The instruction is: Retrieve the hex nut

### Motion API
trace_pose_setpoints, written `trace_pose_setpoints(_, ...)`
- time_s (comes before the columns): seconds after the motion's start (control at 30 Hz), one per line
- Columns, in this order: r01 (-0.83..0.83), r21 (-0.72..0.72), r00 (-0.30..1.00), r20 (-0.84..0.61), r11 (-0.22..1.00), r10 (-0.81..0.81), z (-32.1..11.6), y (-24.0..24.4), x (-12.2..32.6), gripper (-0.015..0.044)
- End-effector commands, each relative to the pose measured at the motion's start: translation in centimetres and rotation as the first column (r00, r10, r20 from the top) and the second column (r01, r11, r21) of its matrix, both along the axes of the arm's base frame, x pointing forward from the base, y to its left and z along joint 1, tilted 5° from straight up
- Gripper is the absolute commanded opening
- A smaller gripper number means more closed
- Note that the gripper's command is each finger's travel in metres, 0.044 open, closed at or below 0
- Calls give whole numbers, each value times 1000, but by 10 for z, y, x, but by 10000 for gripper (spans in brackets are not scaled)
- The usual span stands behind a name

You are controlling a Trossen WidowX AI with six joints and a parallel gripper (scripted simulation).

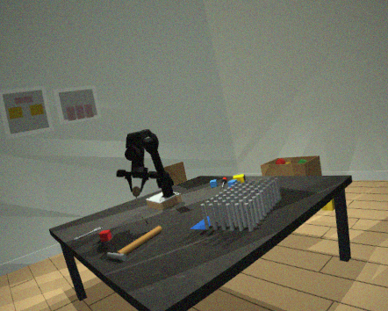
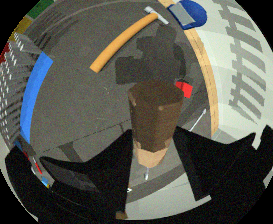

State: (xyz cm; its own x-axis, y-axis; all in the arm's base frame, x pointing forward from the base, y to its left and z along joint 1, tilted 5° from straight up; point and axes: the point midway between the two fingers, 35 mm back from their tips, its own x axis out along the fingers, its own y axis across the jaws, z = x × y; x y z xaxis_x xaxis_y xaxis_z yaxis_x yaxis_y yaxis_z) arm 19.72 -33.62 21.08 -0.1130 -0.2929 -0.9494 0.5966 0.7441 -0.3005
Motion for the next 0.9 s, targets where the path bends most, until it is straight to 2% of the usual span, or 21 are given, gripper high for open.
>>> trace_pose_setpoints(0.0,126,12,989,77,992,-126,0,15,7,0)
trace_pose_setpoints(0.43,454,117,849,243,883,-469,-1,56,24,0)
trace_pose_setpoints(0.87,703,288,579,297,650,-759,-2,98,36,0)
